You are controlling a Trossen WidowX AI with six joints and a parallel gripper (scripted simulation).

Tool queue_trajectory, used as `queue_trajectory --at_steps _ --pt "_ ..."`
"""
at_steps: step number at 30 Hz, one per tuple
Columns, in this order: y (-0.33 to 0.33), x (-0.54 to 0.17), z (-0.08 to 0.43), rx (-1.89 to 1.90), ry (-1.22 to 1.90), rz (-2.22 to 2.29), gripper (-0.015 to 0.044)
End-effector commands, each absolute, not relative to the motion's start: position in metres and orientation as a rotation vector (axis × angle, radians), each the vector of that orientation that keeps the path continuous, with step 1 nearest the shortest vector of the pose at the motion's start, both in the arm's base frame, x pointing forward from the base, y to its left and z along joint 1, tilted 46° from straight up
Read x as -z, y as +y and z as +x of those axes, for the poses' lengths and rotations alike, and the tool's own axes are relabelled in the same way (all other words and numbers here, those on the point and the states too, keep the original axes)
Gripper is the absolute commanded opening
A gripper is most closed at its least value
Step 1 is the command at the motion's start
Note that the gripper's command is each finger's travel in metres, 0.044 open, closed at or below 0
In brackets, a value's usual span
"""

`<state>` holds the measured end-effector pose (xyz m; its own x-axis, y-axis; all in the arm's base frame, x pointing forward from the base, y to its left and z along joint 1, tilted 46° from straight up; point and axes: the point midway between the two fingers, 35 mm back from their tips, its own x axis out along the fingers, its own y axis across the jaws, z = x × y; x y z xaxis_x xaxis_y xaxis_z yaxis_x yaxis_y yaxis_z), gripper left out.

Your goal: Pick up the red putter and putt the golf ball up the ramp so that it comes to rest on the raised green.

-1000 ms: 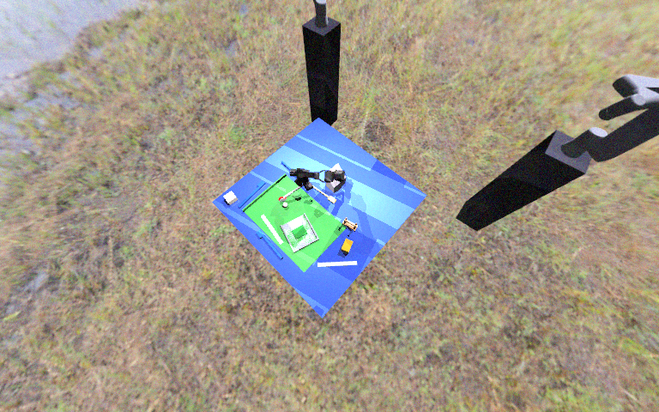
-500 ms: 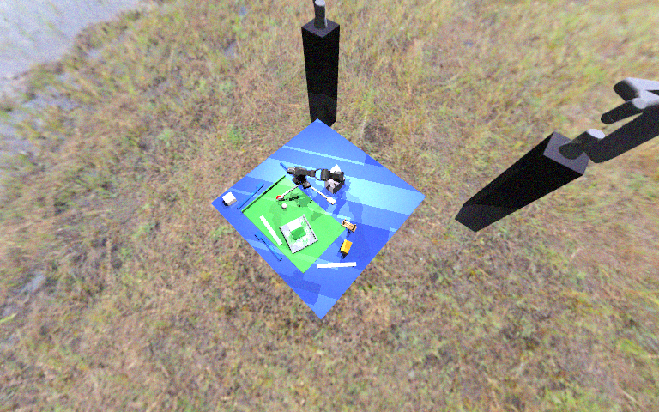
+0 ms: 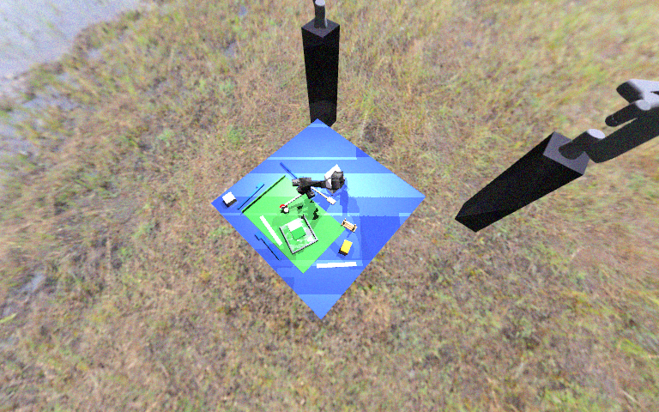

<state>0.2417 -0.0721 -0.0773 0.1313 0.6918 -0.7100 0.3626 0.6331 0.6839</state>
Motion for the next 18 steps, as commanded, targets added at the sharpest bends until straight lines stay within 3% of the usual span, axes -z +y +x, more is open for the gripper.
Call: queue_trajectory --at_steps 1,18 --pt "-0.043 0.048 0.251 -0.307 1.465 0.948 0.0000" --pt "-0.085 0.006 0.243 -0.305 1.466 0.947 0.0000"
